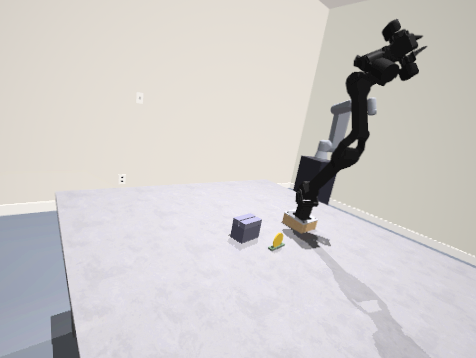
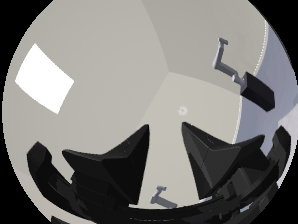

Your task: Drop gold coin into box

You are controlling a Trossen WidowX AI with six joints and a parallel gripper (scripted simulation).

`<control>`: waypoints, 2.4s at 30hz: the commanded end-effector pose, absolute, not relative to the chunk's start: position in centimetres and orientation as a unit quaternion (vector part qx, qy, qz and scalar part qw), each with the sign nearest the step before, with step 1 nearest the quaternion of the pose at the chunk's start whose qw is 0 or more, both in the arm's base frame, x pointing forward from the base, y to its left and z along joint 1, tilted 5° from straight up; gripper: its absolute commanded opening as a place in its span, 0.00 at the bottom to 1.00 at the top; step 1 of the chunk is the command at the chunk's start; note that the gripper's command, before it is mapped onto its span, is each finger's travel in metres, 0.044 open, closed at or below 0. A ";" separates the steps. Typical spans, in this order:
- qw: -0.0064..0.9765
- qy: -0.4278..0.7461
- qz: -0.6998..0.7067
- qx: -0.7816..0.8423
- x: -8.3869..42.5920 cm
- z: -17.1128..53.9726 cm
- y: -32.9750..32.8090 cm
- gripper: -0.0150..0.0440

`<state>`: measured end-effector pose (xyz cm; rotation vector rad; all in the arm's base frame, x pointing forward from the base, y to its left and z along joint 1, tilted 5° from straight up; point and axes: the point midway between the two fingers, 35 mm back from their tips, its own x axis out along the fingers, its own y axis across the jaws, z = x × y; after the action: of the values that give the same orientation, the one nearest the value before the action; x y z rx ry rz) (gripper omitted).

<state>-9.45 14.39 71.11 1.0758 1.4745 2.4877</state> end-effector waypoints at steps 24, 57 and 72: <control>-0.515 0.226 0.781 0.273 -0.7 68.6 -19.6 0.53; -0.942 -0.181 0.274 0.072 33.6 38.1 -16.0 0.53; -0.876 -0.482 -0.004 0.029 32.3 20.2 1.6 0.53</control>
<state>33.99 -1.14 23.22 -0.0681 0.8781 -0.0728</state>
